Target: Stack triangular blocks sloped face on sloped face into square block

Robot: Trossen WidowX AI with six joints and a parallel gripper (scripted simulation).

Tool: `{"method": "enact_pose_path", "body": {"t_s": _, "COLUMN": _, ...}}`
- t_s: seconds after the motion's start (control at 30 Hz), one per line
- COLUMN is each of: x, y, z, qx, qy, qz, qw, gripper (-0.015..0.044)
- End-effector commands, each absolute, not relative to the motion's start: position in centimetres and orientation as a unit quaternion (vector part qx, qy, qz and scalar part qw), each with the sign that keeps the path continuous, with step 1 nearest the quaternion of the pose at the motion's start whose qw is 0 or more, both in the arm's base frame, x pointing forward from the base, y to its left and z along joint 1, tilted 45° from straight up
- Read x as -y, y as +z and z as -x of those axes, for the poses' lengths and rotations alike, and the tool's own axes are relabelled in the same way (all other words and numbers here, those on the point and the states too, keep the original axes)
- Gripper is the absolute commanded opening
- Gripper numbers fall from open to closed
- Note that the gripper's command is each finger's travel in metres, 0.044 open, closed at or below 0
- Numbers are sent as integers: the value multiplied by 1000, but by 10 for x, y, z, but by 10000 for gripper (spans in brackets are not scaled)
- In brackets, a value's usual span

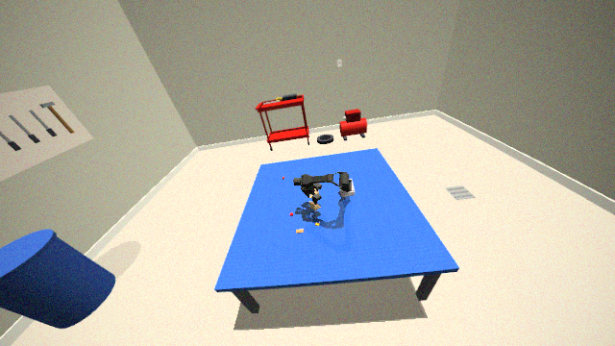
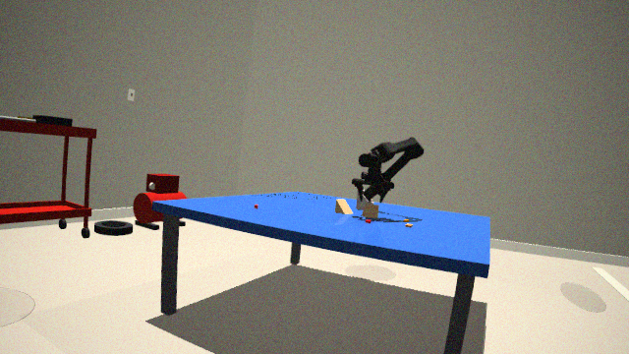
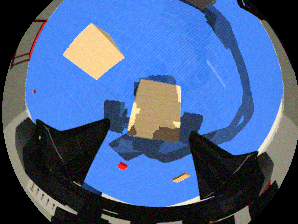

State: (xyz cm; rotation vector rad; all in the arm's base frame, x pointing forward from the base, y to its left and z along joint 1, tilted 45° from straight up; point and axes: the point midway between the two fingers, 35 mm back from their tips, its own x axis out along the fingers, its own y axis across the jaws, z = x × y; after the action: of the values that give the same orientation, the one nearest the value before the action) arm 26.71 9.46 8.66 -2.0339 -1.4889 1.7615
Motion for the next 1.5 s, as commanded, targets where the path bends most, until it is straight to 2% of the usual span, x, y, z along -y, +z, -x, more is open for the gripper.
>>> {"method": "enact_pose_path", "body": {"t_s": 0.0, "x": -100, "y": 82, "z": -266, "qx": 485, "qy": 574, "qz": 659, "qw": 37, "gripper": 440}}
{"method": "enact_pose_path", "body": {"t_s": 1.2, "x": -139, "y": 44, "z": -253, "qx": 488, "qy": 572, "qz": 658, "qw": 40, "gripper": 440}}
{"method": "enact_pose_path", "body": {"t_s": 1.37, "x": -139, "y": 44, "z": -253, "qx": 488, "qy": 572, "qz": 658, "qw": 40, "gripper": 309}}
{"method": "enact_pose_path", "body": {"t_s": 1.47, "x": -139, "y": 44, "z": -253, "qx": 488, "qy": 572, "qz": 658, "qw": 40, "gripper": 289}}
